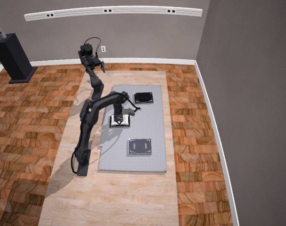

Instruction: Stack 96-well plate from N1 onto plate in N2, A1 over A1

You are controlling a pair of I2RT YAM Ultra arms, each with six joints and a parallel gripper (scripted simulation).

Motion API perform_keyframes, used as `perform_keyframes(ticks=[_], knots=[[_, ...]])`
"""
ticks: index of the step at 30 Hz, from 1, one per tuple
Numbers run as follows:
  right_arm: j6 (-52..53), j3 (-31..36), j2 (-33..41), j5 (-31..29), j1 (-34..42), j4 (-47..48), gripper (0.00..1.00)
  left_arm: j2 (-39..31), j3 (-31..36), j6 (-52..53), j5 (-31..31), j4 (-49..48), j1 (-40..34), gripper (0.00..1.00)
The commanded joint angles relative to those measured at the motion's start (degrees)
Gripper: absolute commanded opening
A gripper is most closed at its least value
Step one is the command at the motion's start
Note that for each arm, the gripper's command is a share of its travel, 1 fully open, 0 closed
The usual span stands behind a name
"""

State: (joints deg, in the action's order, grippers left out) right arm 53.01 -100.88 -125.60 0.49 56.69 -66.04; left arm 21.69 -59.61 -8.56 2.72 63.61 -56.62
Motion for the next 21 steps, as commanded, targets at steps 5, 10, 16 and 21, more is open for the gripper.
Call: perform_keyframes(ticks=[5,10,16,21], knots=[[0.1,2.7,-0.3,0.0,0.0,3.9,0.80,-0.6,-1.3,-0.3,0.5,0.2,-0.7,1.00],[0.1,3.0,-0.3,0.0,0.0,3.1,0.80,-0.6,-1.3,-0.3,0.5,0.2,-0.7,1.00],[0.1,-0.6,0.6,0.0,0.0,-0.4,0.80,-0.6,-1.3,-0.3,0.5,0.2,-0.7,1.00],[0.1,-0.4,0.6,0.0,0.0,-0.1,0.92,-0.6,-1.3,-0.3,0.5,0.2,-0.7,1.00]])
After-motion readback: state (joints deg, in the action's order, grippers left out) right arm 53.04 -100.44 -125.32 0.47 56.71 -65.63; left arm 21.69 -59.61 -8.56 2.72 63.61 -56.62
